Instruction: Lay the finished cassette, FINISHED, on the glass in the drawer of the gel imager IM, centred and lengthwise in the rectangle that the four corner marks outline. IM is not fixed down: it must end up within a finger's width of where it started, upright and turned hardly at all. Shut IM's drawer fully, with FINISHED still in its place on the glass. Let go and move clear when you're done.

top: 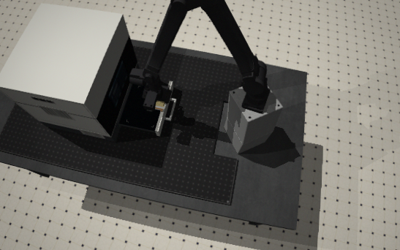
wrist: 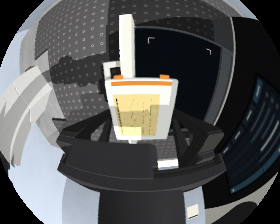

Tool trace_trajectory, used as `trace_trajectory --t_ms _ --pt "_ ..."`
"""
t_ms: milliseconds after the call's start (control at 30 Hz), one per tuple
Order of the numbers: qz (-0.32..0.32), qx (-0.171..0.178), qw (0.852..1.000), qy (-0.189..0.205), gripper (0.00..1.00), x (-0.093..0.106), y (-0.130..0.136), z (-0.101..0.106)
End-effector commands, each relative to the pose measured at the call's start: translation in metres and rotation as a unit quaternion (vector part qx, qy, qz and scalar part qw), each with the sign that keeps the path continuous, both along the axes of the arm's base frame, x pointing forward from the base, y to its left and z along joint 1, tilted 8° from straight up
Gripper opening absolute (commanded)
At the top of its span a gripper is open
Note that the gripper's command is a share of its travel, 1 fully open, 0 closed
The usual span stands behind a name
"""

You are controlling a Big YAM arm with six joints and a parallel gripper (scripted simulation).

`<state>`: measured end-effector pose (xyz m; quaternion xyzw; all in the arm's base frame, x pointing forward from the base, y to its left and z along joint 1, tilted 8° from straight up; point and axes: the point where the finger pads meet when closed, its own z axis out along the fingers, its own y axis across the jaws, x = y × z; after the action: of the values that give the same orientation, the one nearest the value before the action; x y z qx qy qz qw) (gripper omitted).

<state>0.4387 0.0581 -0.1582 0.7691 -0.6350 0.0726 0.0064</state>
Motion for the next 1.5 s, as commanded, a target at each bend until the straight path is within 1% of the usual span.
trace_trajectory --t_ms 0,300,367,400,433,867,933,967,1000,1033,1267,1300,1367,1400,1467 --pt "0.001 0.001 1.0 -0.003 0.8 0.014 0.0 -0.002" --pt "-0.001 0.001 1.0 -0.002 0.8 0.025 -0.001 -0.007" --pt "-0.001 0.001 1.0 -0.002 0.8 0.025 -0.001 -0.007" --pt "-0.001 0.003 1.0 -0.013 0.8 0.032 0.001 0.0" --pt "0.0 0.001 1.0 -0.004 0.8 0.028 0.0 -0.008" --pt "-0.001 0.001 1.0 -0.003 0.8 0.044 0.001 -0.015" --pt "-0.001 0.001 1.0 -0.003 0.8 0.044 0.001 -0.015" --pt "0.0 0.004 1.0 -0.016 0.8 0.052 0.004 -0.005" --pt "0.0 0.002 1.0 -0.006 0.8 0.048 0.003 -0.013" --pt "0.0 0.001 1.0 -0.002 0.8 0.047 0.003 -0.016" --pt "-0.001 0.002 1.0 -0.006 0.8 0.056 0.003 -0.019" --pt "0.001 0.002 1.0 -0.011 0.8 0.053 0.008 -0.012" --pt "0.001 0.002 1.0 -0.011 0.8 0.053 0.008 -0.012" --pt "-0.001 0.002 1.0 -0.009 0.8 0.058 0.003 -0.018" --pt "-0.001 0.002 1.0 -0.008 0.8 0.058 0.003 -0.021"
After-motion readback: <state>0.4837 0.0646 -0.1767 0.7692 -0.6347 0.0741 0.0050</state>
